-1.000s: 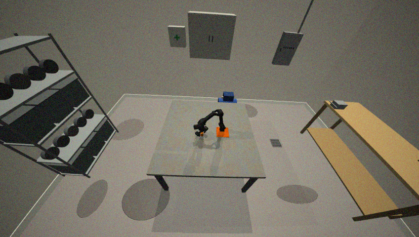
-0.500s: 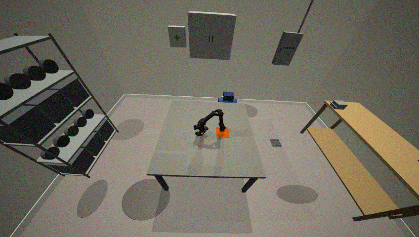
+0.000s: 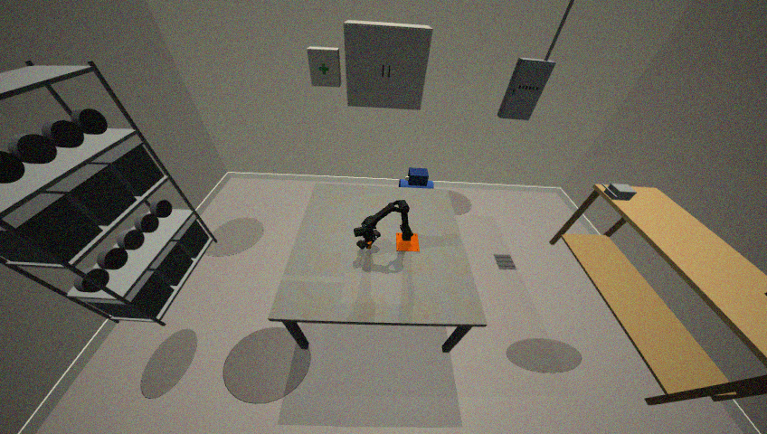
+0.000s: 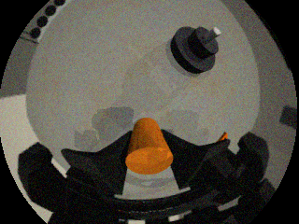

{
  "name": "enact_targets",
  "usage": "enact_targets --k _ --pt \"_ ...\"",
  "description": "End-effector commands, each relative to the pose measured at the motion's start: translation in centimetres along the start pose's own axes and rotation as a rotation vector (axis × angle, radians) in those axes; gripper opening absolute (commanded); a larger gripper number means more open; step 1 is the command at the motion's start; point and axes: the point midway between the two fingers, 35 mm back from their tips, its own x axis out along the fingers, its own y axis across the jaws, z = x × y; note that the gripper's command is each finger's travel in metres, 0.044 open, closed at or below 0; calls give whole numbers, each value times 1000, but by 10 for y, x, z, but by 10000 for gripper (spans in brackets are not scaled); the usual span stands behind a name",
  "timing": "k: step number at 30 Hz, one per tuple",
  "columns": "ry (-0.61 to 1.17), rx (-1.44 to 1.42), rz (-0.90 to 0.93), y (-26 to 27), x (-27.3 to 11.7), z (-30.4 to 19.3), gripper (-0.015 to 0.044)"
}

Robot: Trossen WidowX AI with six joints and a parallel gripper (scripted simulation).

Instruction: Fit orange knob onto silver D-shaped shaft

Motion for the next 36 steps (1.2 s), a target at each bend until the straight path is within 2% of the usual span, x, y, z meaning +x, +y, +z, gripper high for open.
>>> enact_targets --k 1,36 --pt "-13 -3 15 5 -16 4 0" --pt "11 33 -3 10 -126 8 0"
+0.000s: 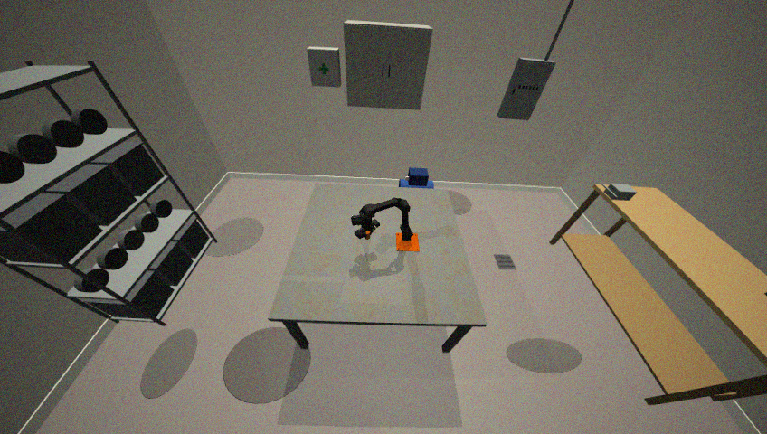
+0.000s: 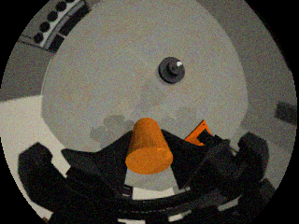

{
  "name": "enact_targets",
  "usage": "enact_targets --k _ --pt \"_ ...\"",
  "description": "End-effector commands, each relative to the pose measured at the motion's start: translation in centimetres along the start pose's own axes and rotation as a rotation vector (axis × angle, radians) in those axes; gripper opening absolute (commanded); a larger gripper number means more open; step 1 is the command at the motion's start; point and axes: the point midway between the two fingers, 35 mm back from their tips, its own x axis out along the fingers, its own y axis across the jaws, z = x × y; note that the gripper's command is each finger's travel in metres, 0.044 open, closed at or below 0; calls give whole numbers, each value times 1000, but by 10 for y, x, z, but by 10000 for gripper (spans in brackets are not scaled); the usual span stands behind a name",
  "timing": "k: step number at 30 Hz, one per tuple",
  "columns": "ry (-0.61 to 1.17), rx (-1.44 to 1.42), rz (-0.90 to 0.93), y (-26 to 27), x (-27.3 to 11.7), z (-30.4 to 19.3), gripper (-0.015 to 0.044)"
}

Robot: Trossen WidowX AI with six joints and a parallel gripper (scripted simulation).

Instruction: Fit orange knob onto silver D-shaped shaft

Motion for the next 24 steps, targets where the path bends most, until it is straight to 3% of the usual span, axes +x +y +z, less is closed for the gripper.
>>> enact_targets --k 1,24 --pt "3 9 6 0 -15 0 0" --pt "-3 15 1 -23 2 52 0"
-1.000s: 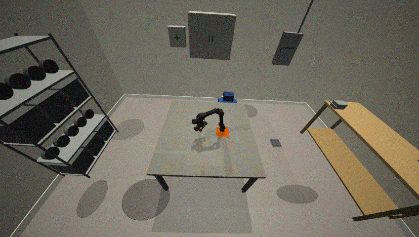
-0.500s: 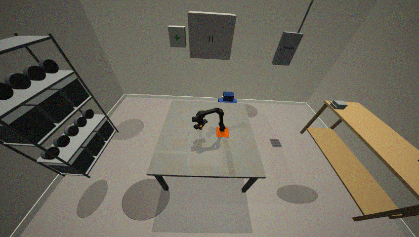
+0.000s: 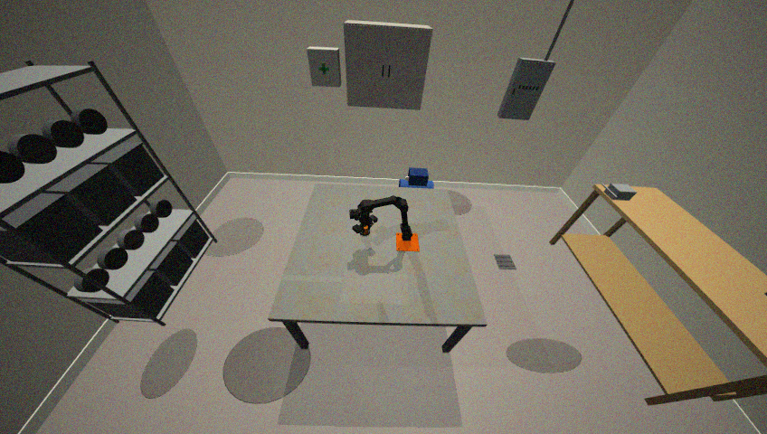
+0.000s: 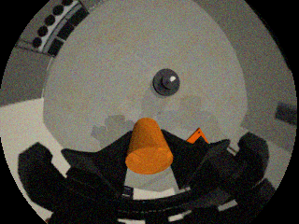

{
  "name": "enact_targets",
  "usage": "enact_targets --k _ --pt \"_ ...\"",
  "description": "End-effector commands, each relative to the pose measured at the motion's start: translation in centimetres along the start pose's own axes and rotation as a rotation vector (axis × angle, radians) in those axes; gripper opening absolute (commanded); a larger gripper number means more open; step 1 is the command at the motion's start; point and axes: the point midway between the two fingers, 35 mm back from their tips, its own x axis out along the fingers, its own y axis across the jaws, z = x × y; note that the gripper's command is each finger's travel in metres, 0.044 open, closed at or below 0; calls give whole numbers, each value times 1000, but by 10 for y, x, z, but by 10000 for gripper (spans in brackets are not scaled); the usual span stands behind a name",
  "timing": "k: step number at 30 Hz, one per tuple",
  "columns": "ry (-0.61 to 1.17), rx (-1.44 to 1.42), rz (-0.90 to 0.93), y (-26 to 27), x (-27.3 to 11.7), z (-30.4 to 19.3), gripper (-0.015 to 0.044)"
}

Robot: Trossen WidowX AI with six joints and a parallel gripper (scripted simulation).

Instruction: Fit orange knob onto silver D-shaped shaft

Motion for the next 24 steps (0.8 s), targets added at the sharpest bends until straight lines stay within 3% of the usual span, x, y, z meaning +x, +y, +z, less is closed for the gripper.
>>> enact_targets --k 1,24 --pt "-1 0 -1 -6 5 12 0" --pt "-5 -3 -3 -47 28 69 0"
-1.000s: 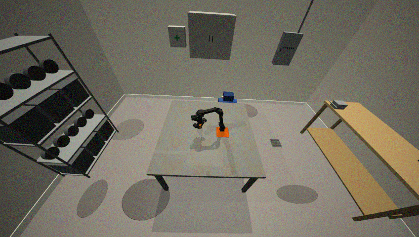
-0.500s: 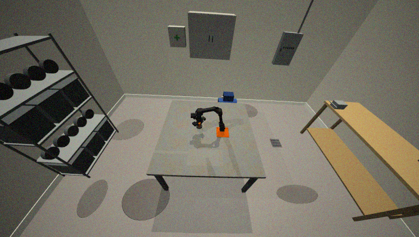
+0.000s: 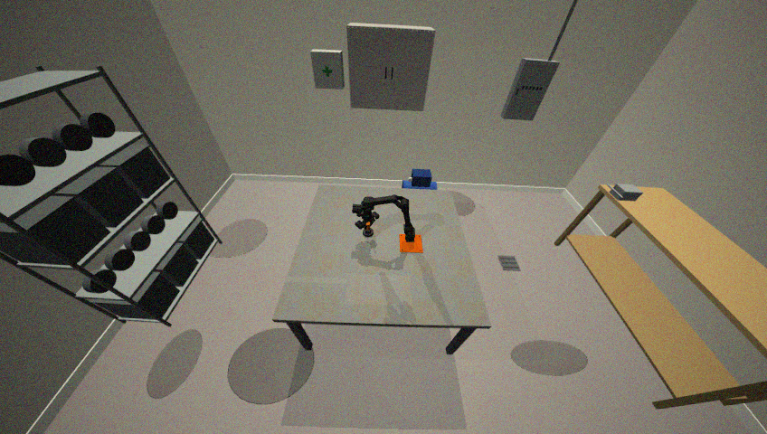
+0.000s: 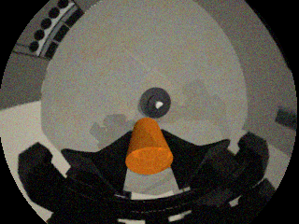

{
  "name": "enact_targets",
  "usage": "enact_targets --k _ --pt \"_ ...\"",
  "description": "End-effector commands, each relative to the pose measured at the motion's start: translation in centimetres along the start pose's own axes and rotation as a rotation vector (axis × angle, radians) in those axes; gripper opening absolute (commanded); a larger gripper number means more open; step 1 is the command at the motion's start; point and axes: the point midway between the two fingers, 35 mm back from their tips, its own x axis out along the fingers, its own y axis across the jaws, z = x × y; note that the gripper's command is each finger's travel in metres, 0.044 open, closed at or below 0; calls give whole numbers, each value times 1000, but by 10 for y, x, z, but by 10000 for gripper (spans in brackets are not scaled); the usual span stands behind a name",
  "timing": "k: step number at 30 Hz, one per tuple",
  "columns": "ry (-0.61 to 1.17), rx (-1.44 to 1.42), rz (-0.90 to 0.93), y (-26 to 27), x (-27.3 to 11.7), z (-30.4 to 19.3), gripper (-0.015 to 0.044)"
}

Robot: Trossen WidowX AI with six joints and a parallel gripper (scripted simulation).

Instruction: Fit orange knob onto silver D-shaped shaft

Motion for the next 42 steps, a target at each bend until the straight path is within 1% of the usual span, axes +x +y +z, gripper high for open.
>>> enact_targets --k 1,10,15,29,35,42 --pt "-1 -2 -1 -9 5 10 0" --pt "-2 -3 -2 -29 14 29 0" --pt "-2 -30 -2 -30 14 30 0" --pt "-2 -387 -3 -32 14 33 0" --pt "-2 -469 -3 -32 14 34 0" --pt "-2 -651 -3 -30 14 33 0"
